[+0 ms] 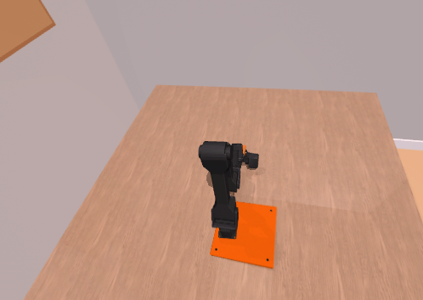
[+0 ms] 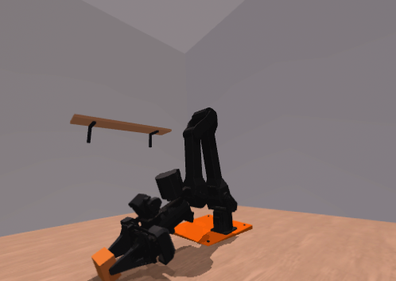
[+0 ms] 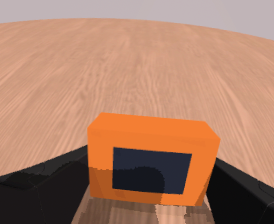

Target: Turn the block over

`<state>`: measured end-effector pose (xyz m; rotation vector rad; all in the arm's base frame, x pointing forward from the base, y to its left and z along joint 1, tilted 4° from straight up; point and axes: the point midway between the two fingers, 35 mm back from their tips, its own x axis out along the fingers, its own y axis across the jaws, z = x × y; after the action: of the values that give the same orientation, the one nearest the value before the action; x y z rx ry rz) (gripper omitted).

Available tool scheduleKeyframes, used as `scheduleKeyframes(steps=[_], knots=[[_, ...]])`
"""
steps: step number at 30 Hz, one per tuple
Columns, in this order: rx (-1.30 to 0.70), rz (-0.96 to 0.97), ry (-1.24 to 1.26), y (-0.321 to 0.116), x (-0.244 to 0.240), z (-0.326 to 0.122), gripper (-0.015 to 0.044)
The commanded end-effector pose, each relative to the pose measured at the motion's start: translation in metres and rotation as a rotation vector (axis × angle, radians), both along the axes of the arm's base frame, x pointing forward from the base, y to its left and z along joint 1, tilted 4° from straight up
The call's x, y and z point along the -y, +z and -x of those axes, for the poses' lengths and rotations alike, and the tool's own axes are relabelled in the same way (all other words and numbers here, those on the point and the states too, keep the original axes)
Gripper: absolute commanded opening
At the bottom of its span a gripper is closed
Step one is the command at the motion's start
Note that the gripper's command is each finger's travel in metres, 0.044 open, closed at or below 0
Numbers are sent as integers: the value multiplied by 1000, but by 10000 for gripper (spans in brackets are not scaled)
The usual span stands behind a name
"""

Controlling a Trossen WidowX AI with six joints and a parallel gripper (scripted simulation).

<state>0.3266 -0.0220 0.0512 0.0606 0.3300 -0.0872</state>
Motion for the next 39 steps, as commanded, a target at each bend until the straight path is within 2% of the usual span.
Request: scheduleKeyframes(steps=[1,16,33,39], knots=[[28,-2,-9,3,1,2,0],[44,0,-10,5,1,3,0],[44,0,-10,5,1,3,440],[44,0,-10,5,1,3,440]])
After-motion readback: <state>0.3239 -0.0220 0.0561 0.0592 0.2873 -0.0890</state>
